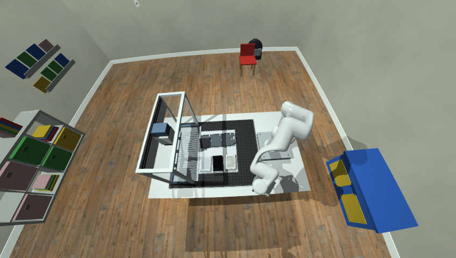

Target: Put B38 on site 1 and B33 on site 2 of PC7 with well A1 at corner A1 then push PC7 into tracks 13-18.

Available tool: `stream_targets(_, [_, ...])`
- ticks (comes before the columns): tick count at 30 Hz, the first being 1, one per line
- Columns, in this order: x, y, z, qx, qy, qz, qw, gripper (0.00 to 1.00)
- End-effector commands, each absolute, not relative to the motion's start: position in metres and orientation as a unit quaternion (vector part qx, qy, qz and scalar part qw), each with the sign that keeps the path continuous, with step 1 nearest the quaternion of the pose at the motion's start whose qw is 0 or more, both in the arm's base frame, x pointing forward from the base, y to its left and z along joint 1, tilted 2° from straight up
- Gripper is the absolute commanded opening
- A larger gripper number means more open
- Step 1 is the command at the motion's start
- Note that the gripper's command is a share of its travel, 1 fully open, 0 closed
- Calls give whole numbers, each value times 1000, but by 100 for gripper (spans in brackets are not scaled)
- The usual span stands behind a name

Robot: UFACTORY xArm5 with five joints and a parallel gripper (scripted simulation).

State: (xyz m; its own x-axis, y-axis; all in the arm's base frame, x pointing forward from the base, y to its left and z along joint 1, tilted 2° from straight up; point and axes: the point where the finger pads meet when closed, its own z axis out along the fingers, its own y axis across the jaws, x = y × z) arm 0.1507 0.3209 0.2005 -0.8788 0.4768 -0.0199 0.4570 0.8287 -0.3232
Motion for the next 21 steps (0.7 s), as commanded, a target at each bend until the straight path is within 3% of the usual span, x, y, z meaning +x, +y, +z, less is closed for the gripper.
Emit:
stream_targets(1, [151, 322, 202, -244, -956, 159, 30, 100])
stream_targets(17, [151, 322, 202, -244, -956, 159, 30, 100])
stream_targets(21, [170, 316, 205, -308, -939, 150, 27, 100])
